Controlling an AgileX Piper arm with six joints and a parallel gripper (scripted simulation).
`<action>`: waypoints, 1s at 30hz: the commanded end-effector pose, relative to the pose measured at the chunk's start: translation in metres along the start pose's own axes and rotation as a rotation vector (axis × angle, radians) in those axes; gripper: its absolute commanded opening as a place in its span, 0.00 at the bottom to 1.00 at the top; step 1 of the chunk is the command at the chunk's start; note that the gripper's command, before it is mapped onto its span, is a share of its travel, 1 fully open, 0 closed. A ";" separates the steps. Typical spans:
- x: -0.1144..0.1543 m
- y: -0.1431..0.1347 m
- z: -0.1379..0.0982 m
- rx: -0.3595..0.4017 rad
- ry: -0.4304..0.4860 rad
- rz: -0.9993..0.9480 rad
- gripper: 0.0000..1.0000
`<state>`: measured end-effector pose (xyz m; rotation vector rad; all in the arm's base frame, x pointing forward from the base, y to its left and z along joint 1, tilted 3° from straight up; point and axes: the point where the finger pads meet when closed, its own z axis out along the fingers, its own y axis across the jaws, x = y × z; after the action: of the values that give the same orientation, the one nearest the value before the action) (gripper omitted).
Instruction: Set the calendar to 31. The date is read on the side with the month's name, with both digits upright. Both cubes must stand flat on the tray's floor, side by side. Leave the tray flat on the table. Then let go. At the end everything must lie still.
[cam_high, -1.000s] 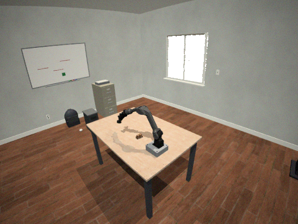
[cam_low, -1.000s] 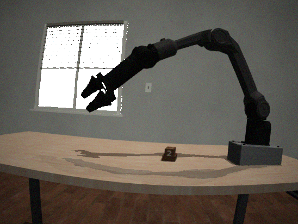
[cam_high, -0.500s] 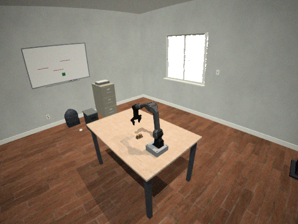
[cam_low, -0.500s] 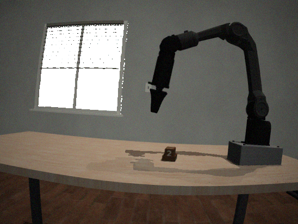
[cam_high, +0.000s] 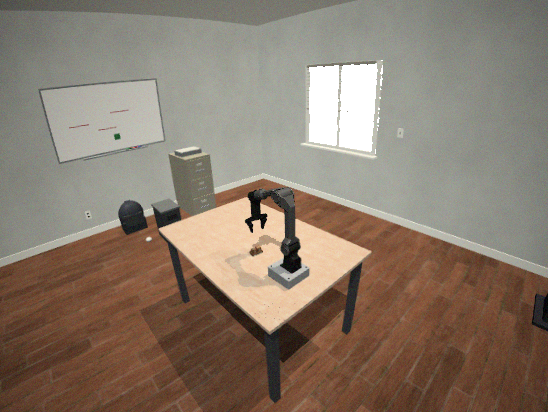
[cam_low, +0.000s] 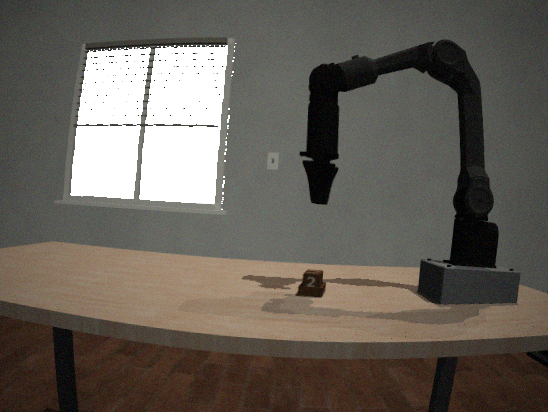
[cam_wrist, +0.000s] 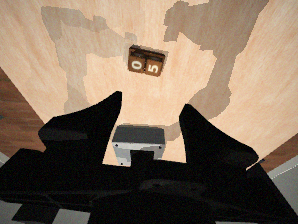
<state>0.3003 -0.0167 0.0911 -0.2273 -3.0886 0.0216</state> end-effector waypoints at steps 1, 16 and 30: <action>-0.001 0.000 0.000 0.000 -0.002 0.001 1.00; 0.000 0.000 0.005 0.000 0.002 0.114 1.00; -0.002 -0.001 0.036 0.002 0.001 0.904 1.00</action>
<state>0.3008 -0.0177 0.0583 -1.4589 -2.7370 0.0385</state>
